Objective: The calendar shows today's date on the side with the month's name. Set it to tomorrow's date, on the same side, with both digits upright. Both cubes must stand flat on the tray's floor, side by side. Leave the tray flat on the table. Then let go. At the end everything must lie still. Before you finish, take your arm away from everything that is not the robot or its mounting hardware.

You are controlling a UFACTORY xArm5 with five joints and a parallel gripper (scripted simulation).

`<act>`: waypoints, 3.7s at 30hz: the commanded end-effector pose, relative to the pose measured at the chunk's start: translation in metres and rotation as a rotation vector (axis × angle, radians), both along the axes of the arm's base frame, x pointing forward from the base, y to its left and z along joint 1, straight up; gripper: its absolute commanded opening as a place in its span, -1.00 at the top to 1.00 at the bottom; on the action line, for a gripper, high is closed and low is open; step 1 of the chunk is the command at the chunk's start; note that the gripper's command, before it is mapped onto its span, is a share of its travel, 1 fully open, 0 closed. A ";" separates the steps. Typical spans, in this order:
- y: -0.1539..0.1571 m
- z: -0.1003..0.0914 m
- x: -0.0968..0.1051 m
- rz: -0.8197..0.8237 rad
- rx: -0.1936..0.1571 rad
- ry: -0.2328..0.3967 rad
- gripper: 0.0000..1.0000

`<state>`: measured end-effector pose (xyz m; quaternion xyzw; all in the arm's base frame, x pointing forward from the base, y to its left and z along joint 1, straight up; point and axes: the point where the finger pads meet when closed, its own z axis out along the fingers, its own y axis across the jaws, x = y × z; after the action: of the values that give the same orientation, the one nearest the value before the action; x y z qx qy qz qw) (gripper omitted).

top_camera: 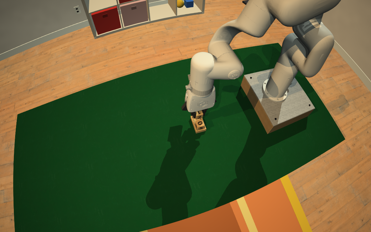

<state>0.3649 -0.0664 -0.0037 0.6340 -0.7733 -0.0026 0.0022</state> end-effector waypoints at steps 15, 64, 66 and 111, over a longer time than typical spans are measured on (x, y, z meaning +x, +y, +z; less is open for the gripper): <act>0.000 0.001 0.001 0.000 -0.001 -0.003 0.47; 0.000 -0.006 0.001 0.000 -0.001 -0.003 0.47; 0.000 -0.007 0.001 0.000 -0.001 -0.003 0.47; 0.000 -0.023 0.001 0.000 -0.001 -0.003 0.47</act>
<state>0.3646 -0.0664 -0.0272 0.6339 -0.7734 -0.0026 0.0022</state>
